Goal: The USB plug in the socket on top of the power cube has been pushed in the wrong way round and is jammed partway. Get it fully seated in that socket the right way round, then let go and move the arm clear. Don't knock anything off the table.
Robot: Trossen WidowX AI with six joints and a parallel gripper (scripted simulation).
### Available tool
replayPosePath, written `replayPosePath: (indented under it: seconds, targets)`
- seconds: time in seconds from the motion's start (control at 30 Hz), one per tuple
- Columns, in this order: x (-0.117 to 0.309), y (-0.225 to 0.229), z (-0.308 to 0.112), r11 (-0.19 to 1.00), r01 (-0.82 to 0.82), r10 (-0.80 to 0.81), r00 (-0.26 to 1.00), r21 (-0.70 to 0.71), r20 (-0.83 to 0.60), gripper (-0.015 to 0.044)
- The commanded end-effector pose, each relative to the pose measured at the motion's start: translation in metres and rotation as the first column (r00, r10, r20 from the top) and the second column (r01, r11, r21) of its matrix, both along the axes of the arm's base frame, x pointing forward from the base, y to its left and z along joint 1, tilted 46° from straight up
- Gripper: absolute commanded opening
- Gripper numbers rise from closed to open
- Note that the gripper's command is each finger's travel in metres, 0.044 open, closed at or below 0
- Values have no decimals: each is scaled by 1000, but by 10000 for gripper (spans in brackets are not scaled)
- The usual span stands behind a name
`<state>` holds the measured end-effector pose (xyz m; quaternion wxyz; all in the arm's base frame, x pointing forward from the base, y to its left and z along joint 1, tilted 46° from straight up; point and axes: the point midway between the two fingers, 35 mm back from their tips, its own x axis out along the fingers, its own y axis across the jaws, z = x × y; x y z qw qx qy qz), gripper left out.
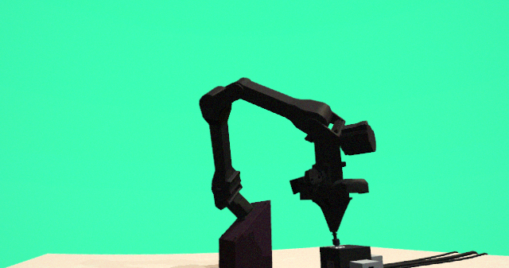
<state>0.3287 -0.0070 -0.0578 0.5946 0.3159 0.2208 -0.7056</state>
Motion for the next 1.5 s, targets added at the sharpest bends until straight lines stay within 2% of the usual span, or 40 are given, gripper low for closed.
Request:
replayPosePath:
  seconds: [0.0, 1.47]
  targets:
    - [0, 0, 0, 1000, 0, 0, 1000, 0, 0, 0]
    - [2, 17, 17, 1000, 0, 0, 1000, 1, 0, 0]
